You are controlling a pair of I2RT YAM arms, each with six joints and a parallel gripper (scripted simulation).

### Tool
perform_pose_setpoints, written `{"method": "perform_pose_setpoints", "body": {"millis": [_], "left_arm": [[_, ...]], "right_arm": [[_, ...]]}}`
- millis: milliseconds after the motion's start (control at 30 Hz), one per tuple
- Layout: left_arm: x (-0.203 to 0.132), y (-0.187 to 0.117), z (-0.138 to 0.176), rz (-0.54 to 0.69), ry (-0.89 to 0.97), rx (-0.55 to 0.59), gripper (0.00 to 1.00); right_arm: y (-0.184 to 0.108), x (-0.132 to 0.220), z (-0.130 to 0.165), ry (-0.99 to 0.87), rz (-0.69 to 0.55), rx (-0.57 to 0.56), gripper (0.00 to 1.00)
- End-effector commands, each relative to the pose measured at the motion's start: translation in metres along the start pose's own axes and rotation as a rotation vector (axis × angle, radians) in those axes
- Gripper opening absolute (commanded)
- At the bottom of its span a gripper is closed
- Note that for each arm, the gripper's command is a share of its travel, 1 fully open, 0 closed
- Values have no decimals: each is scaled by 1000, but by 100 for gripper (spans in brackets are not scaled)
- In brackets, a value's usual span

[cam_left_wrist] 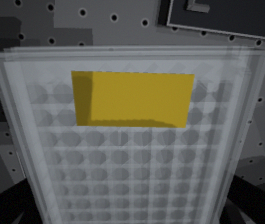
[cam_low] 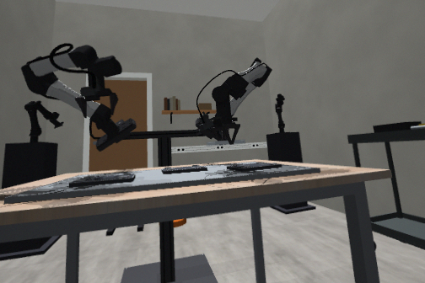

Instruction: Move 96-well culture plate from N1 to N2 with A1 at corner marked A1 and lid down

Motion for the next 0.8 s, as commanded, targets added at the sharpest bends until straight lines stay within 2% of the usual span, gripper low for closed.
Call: {"method": "perform_pose_setpoints", "body": {"millis": [0,767], "left_arm": [[15,-5,6,-3,2,-20,0],[66,-6,55,-8,5,-19,0]], "right_arm": [[-1,1,3,-19,90,47,100],[-1,1,3,-19,90,47,100]]}}
Point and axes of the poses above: on each arm, the point where the finger pads meet when closed, its own y axis out along the fingers, its own x axis across the jaws, z = x × y, the point moved 1 cm from there along -y, back along the fingers, and after that the axes turned 13 degrees about -y, right-handed, at the moved point
